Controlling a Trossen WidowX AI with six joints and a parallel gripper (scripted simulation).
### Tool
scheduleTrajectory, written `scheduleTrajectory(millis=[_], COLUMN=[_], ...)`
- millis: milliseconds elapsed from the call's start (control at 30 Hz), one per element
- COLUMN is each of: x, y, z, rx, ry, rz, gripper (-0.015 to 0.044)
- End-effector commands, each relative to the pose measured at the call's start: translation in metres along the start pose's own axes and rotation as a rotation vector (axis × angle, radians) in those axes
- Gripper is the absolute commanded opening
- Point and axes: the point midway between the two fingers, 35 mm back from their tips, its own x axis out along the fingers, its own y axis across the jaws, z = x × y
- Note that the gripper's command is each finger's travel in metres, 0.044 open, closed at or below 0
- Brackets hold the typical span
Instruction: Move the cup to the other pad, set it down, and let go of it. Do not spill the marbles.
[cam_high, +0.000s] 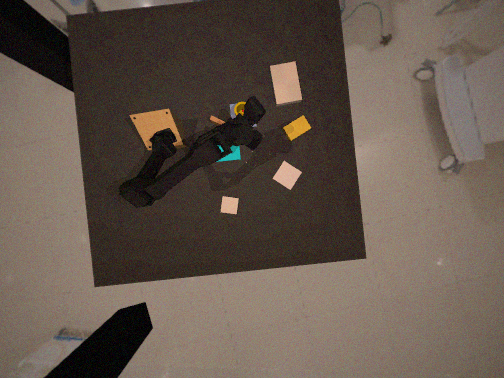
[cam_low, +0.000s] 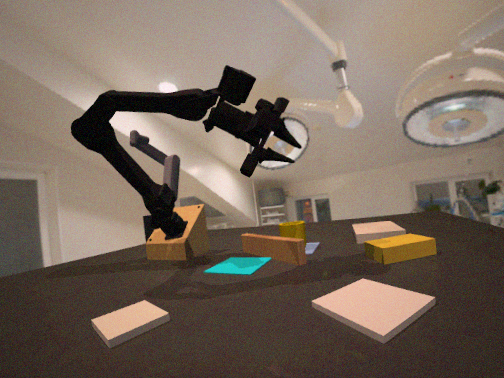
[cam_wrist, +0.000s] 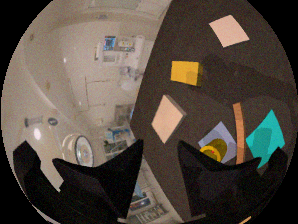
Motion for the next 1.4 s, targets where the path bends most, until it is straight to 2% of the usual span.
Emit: scheduleTrajectory(millis=[0, 167, 433, 1367], x=[0.043, 0.061, 0.071, 0.080], y=[-0.034, -0.061, -0.101, -0.119], z=[-0.052, -0.084, -0.123, -0.126], rx=[0.250, 0.391, 0.506, 0.508], ry=[0.062, -0.014, -0.287, -0.299], rz=[-0.375, -0.636, -0.935, -0.942], gripper=[0.0167, 0.0167, 0.0167, 0.0167])
